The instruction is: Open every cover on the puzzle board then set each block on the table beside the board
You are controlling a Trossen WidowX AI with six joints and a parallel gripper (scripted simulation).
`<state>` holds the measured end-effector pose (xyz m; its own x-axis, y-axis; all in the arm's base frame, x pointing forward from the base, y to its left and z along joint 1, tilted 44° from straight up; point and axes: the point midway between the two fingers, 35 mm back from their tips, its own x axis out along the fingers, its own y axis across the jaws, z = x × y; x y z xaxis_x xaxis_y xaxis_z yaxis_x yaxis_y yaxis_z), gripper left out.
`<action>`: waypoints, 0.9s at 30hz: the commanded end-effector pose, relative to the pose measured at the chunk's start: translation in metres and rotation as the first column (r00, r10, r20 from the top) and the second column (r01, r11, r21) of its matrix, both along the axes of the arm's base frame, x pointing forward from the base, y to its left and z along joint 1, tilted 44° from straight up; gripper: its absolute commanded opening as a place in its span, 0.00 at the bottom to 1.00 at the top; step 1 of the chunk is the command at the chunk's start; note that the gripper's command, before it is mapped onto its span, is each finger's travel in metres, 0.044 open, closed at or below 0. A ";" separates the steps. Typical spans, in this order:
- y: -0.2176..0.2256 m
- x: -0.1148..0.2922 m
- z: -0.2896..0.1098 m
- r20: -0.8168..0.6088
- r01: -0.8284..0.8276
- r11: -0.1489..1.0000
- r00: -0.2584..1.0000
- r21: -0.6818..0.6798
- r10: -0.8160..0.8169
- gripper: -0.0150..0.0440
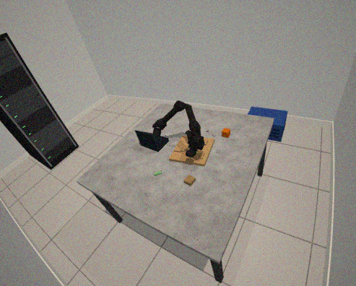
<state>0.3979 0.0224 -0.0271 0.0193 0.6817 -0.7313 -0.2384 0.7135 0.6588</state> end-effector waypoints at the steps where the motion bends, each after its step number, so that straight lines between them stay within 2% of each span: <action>1: 0.003 0.004 0.001 -0.001 0.000 1.000 1.000 0.007 0.000 0.25; 27: -0.018 0.009 0.024 -0.001 0.000 1.000 1.000 0.005 0.000 0.25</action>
